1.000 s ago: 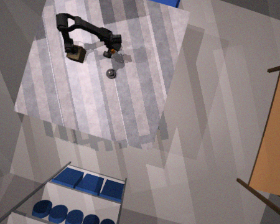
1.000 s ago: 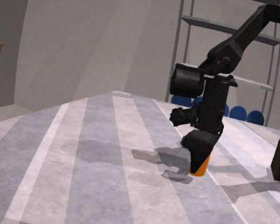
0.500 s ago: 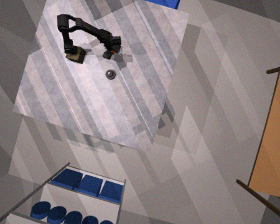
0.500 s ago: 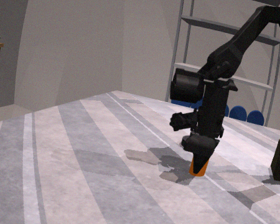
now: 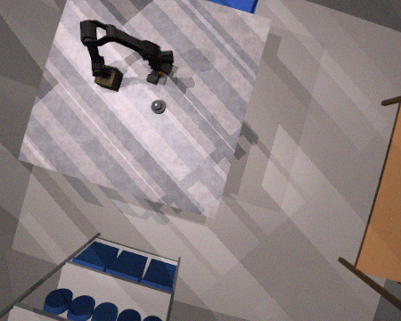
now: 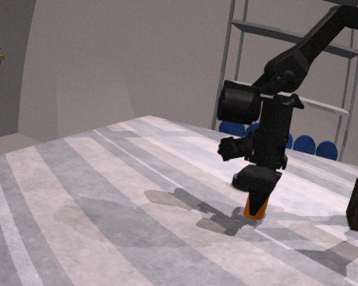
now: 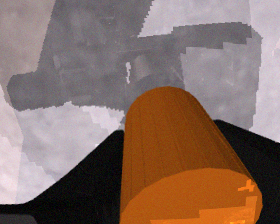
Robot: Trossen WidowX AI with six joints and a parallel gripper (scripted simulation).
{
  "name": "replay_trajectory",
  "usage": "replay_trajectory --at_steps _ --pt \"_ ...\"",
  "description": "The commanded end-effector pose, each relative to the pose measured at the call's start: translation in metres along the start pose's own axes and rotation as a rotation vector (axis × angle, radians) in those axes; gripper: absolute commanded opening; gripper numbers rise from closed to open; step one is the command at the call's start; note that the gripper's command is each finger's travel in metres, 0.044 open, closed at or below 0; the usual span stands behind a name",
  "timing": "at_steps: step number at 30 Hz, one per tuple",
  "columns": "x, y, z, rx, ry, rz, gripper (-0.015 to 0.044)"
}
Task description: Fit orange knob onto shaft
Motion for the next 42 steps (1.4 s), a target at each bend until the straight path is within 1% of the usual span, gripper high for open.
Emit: replay_trajectory --at_steps 1,36,42 --pt "0.003 0.014 0.004 -0.012 -0.005 0.007 0.0" --pt "0.005 0.122 0.006 -0.013 -0.005 0.008 0.0" --pt "0.001 0.126 0.009 -0.013 -0.005 0.008 0.0"
Point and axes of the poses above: the point midway between the two fingers, 35 mm back from their tips, its own y axis back along the fingers, its own x axis across the jaws, z = x × y, the point moved 3 cm from there along y, back along the fingers, and after that the axes turned 10 degrees about -y, right-handed, at the moved point
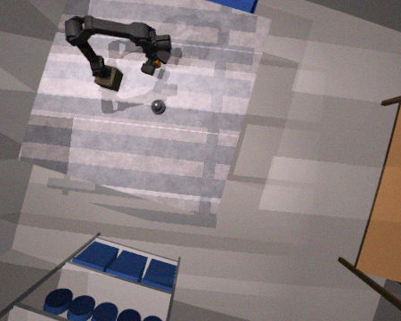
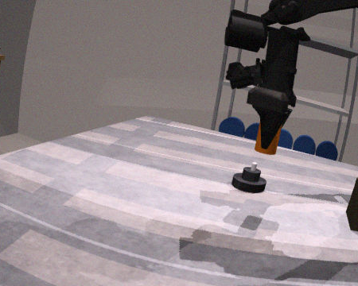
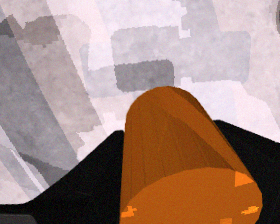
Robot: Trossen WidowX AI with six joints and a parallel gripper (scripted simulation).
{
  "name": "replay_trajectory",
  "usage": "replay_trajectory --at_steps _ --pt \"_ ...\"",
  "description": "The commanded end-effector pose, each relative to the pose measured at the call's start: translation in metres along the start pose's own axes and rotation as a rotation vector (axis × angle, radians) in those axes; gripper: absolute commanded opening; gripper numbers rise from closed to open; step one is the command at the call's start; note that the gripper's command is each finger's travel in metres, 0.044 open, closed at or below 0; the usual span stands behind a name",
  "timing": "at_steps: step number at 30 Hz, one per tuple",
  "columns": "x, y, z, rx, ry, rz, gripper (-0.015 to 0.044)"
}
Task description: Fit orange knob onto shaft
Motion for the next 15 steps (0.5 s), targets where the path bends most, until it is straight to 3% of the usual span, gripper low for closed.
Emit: replay_trajectory --at_steps 1,15 --pt "-0.005 0.001 0.005 -0.002 -0.004 -0.001 0.0" --pt "-0.04 -0.009 0.031 -0.005 -0.005 -0.002 0.0"
Point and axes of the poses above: the point midway between the two fingers, 35 mm back from their tips, its own y axis back along the fingers, its own x axis across the jaws, z = x × y, the point moved 3 cm from there along y, back along the fingers, and after that the axes turned 10 degrees about -y, right-handed, at the moved point
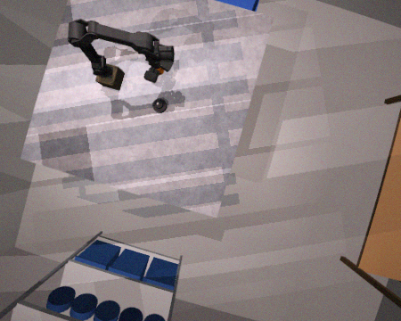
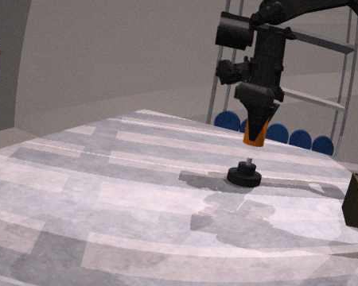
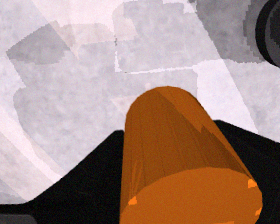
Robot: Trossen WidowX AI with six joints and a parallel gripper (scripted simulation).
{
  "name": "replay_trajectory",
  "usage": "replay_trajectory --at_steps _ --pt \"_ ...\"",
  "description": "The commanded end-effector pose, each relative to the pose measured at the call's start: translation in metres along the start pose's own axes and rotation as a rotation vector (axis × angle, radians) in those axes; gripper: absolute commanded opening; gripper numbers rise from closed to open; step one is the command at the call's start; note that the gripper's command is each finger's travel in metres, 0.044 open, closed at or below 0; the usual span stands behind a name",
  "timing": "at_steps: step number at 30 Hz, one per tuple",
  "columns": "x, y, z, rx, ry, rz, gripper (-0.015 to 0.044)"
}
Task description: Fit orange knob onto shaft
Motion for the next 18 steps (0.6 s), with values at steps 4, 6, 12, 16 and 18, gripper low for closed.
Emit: replay_trajectory --at_steps 4,6,12,16,18 --pt "-0.018 -0.005 0.012 -0.004 0.005 -0.005 0.0" --pt "-0.023 -0.007 0.015 -0.004 0.004 -0.006 0.0" --pt "-0.04 -0.011 0.024 -0.004 0.003 -0.01 0.0" --pt "-0.051 -0.014 0.029 -0.004 0.003 -0.01 0.0" --pt "-0.057 -0.016 0.032 -0.004 0.002 -0.01 0.0"
Point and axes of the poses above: the point midway between the two fingers, 35 mm back from their tips, its own y axis back along the fingers, its own x axis across the jaws, z = x × y, the point moved 3 cm from there along y, back along the fingers, and after that the axes turned 10 degrees about -y, right-handed, at the moved point
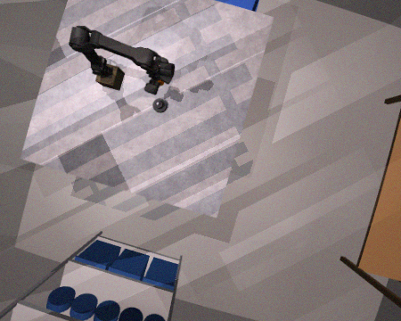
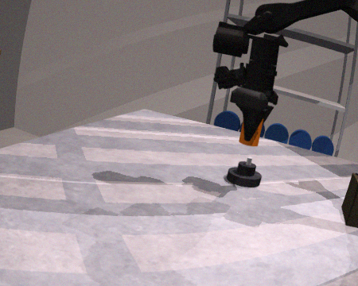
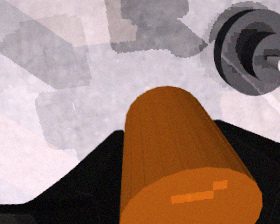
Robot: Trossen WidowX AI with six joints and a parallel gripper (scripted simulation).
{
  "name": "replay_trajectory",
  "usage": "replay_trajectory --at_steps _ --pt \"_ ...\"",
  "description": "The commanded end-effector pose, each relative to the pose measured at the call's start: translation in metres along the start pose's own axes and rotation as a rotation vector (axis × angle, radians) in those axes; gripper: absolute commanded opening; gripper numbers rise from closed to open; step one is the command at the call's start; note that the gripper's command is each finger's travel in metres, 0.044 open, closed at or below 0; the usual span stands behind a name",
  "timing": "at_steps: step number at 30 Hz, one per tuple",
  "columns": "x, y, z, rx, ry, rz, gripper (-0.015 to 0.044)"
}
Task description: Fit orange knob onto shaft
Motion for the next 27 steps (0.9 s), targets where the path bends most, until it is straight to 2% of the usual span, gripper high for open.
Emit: replay_trajectory --at_steps 1,27 --pt "-0.011 -0.003 0.005 -0.002 0.005 -0.004 0.0" --pt "-0.088 -0.025 0.028 -0.004 0.006 -0.01 0.0"
Point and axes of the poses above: the point midway between the two fingers, 35 mm back from their tips, its own y axis back along the fingers, its own x axis across the jaws, z = x × y, the point moved 3 cm from there along y, back along the fingers, and after that the axes turned 10 degrees about -y, right-handed, at the moved point
